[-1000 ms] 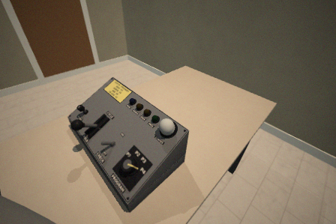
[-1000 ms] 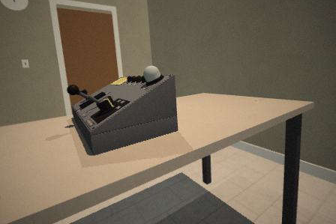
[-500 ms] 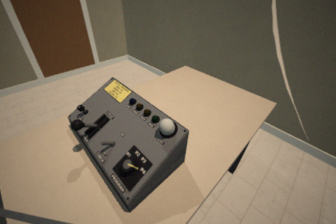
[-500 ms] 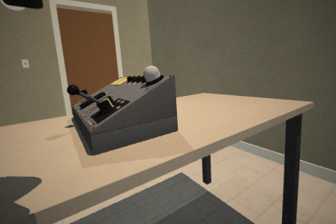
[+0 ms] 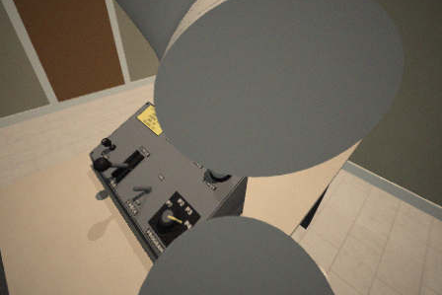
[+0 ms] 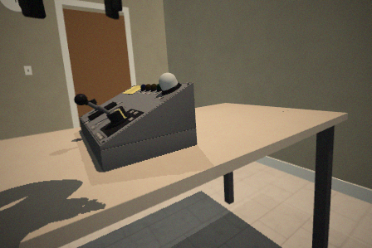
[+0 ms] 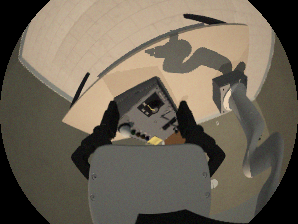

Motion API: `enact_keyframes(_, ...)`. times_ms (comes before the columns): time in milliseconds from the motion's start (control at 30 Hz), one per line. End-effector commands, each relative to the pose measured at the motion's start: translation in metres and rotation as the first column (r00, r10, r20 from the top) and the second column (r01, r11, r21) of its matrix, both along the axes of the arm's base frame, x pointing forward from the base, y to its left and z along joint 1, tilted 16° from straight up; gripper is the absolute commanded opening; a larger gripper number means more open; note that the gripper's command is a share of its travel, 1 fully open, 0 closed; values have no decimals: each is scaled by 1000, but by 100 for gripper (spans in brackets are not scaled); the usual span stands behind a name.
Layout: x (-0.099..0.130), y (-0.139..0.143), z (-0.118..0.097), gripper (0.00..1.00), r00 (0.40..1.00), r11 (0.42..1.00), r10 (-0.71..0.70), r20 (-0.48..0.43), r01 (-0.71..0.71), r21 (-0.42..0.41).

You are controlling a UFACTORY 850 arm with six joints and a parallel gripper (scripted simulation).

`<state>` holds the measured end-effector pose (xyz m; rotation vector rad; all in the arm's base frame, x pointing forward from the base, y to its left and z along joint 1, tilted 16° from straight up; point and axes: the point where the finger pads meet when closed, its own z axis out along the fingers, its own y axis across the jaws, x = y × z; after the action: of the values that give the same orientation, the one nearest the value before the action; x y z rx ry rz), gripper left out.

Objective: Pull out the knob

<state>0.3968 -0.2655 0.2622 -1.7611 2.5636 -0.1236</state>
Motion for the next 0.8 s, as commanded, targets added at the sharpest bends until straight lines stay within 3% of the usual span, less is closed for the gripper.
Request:
enact_keyframes(0,31,18,1,100,975,975,221,-8,-221,11)
enact_keyframes(100,31,18,1,100,975,975,221,-8,-221,11)
enact_keyframes(133,46,30,1,100,943,943,333,-15,-333,9)
enact_keyframes(200,46,30,1,100,943,943,333,-15,-333,9)
enact_keyframes(233,61,43,1,100,897,898,441,-22,-441,8)
enact_keyframes(333,61,43,1,100,897,898,441,-22,-441,8)
enact_keyframes(367,76,56,1,100,839,839,544,-29,-544,8)
enact_keyframes(467,76,56,1,100,839,839,544,-29,-544,8)
enact_keyframes(500,90,71,0,100,768,768,640,-35,-640,9)
enact_keyframes(567,90,71,0,100,768,768,640,-35,-640,9)
enact_keyframes(600,105,86,0,100,695,696,717,-41,-718,10)
enact_keyframes(700,105,86,0,100,685,686,728,-41,-728,11)
enact_keyframes(733,118,103,-1,100,595,596,803,-47,-803,13)
enact_keyframes(767,118,103,-1,100,591,592,805,-47,-806,13)
